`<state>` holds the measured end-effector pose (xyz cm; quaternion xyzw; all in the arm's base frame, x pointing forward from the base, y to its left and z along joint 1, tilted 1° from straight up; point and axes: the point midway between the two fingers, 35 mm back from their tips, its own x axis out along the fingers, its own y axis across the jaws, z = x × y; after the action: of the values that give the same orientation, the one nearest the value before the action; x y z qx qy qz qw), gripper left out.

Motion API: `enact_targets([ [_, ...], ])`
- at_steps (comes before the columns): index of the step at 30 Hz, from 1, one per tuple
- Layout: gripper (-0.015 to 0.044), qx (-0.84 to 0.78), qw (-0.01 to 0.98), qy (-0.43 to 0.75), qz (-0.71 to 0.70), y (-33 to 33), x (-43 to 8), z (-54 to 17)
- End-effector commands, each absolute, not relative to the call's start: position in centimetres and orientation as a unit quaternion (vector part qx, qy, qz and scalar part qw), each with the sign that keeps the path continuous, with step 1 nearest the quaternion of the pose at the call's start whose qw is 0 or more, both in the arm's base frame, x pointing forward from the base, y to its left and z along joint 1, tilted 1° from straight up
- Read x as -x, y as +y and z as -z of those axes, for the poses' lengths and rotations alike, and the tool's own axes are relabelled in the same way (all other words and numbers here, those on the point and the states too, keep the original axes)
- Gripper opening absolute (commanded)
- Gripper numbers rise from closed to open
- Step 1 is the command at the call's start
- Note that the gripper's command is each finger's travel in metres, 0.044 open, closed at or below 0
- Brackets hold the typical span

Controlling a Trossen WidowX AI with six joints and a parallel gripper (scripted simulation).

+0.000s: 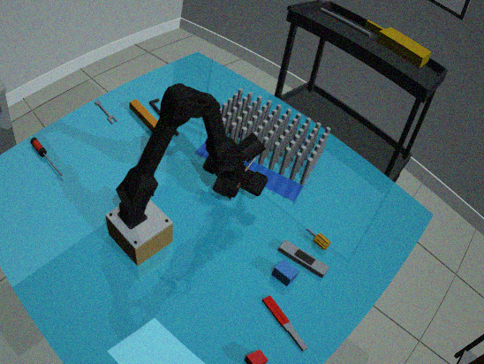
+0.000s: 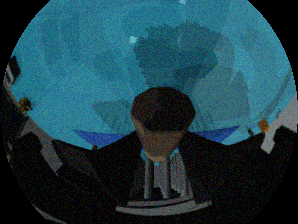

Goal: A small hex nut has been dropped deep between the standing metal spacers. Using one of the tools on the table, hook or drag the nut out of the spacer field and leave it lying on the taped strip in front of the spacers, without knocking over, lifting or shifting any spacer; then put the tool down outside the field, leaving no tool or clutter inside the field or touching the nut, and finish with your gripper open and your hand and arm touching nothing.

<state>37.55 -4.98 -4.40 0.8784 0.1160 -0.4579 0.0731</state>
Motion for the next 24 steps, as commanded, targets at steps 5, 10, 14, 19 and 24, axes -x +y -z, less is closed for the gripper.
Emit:
enact_targets([
  [5, 0.0000, -0.879, 0.074, 0.119, 0.456, -5.1, -37.0, 4.4],
  [10, 0.0000, -0.879, 0.074, 0.119, 0.456, -5.1, -36.7, 4.4],
  [14, 0.0000, -0.879, 0.074, 0.119, 0.456, -5.2, -36.4, 4.4],
  [19, 0.0000, -0.879, 0.074, 0.119, 0.457, -5.3, -36.1, 4.4],
  [24, 0.0000, -0.879, 0.074, 0.119, 0.457, -5.4, -35.8, 4.4],
])
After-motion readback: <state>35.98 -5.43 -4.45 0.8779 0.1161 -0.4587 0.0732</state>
